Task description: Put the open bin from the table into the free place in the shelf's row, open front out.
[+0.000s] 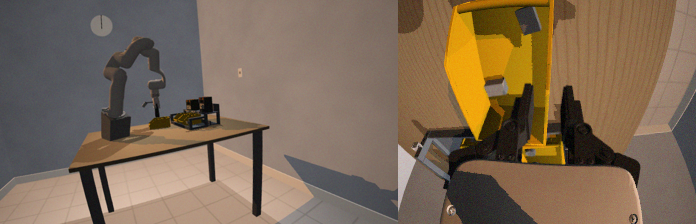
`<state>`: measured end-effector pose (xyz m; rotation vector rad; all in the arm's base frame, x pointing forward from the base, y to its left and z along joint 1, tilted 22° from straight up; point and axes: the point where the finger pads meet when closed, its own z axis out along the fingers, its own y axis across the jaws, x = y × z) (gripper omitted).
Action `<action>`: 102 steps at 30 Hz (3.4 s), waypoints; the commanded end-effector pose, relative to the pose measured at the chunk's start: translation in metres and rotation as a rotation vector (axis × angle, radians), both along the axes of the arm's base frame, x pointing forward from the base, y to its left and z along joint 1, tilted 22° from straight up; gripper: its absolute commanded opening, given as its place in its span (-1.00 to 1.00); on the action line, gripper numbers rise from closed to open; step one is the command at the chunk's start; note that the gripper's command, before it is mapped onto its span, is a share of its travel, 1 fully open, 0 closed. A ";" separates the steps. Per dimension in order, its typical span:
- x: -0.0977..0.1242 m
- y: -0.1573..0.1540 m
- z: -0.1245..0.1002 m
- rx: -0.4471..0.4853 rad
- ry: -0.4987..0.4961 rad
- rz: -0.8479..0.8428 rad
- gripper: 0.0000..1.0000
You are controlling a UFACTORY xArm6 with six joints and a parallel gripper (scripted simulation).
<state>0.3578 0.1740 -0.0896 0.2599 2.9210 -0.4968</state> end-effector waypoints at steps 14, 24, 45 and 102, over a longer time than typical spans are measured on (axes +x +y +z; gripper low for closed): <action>0.000 0.000 0.001 0.001 -0.001 0.001 -0.44; -0.001 0.002 0.005 0.001 -0.001 0.001 -0.44; -0.001 0.003 0.008 0.001 -0.001 0.001 -0.44; 0.002 -0.003 -0.009 0.001 -0.001 0.001 -0.44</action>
